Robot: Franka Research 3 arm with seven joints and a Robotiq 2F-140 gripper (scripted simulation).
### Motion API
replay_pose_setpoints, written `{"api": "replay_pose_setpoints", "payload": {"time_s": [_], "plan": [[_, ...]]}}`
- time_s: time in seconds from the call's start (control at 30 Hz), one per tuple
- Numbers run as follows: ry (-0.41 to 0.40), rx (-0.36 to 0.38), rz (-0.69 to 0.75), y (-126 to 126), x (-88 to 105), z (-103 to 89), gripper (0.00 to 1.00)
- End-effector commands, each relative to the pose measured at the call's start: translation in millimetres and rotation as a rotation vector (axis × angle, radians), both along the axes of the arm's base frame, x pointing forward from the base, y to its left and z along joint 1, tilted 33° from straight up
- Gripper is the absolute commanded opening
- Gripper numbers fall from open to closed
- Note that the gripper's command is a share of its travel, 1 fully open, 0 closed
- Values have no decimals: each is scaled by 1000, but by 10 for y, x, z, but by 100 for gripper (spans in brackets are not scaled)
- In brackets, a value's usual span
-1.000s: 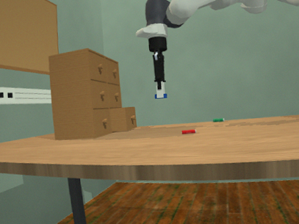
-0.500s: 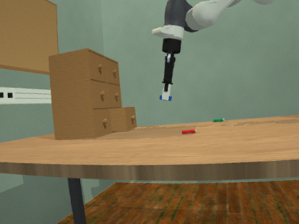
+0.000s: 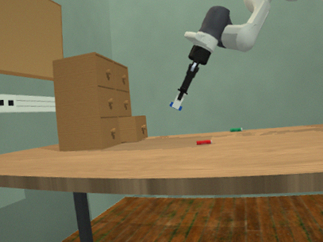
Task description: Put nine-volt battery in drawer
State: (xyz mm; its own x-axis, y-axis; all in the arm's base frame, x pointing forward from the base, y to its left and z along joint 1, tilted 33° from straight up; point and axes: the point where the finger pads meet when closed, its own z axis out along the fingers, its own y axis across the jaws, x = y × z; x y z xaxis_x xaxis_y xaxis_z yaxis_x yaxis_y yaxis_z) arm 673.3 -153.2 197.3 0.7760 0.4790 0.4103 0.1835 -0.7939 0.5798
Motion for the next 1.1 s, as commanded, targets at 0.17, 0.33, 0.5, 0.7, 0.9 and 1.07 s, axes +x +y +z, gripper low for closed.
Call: {"api": "replay_pose_setpoints", "payload": {"time_s": [0.17, 0.33, 0.5, 0.7, 0.9, 1.07], "plan": [[-262, 90, 43, 155, 75, 23, 22], [-288, 94, 61, 151, 67, 17, 22], [-318, 98, 82, 146, 59, 12, 22], [-336, 101, 95, 147, 56, 13, 22], [-339, 102, 97, 148, 56, 14, 22], [-339, 102, 97, 148, 57, 14, 22]]}}
